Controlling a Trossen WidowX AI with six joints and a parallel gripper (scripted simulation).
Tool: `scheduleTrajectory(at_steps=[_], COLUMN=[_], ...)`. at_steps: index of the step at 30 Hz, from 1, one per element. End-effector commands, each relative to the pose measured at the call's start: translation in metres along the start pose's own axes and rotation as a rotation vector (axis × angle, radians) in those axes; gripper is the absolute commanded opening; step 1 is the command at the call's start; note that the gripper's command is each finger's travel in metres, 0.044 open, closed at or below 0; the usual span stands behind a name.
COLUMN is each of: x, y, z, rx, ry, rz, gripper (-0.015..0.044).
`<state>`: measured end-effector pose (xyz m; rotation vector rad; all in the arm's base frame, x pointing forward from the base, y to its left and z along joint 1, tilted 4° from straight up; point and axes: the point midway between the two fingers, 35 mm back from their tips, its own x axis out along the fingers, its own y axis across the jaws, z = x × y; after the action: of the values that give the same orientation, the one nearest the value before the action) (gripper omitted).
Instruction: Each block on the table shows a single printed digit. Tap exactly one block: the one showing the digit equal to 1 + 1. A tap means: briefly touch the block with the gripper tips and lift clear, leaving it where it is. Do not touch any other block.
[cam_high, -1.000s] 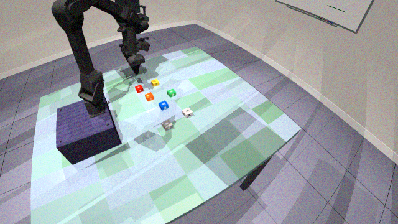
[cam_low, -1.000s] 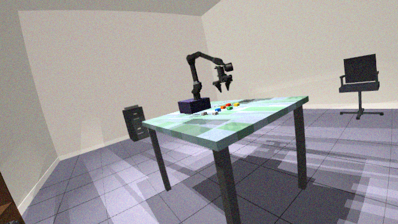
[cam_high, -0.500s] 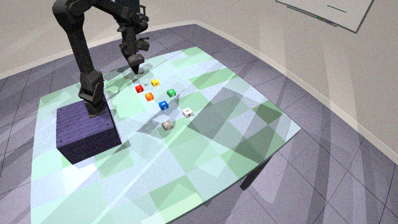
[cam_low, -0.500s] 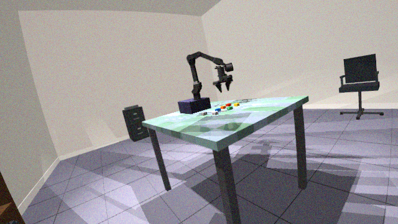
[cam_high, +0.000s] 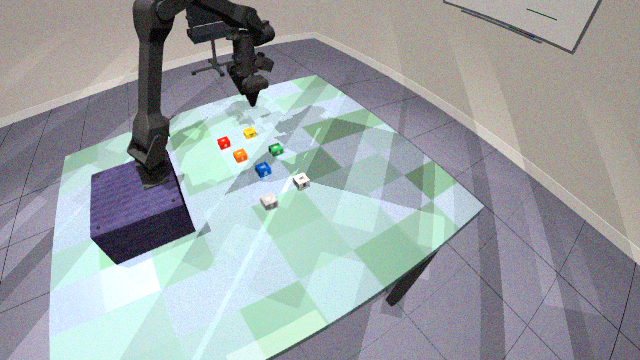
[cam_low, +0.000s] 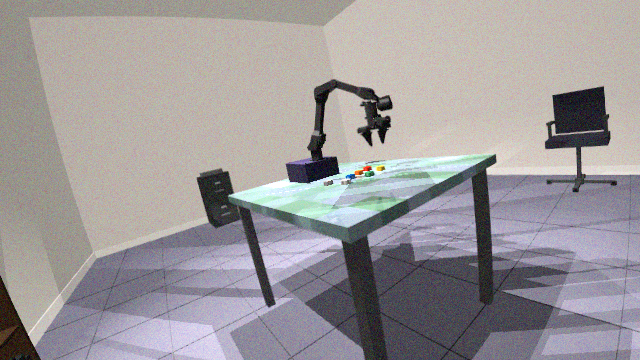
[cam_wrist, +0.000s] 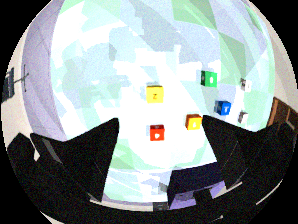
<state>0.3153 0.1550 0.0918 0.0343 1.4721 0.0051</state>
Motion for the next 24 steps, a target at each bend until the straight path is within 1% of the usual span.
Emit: scheduleTrajectory(at_steps=[1, 17, 19, 22, 24], x=[0.002, 0.002, 0.015, 0.070, 0.083], y=[0.002, 0.002, 0.002, 0.002, 0.002], z=[0.006, 0.006, 0.007, 0.007, 0.005], rx=[-0.009, -0.009, -0.009, -0.009, -0.009], ry=[0.006, 0.006, 0.006, 0.006, 0.006], rz=[0.003, 0.003, 0.003, 0.003, 0.003], gripper=[0.0400, 0.0400, 0.0348, 0.0269, 0.0216])
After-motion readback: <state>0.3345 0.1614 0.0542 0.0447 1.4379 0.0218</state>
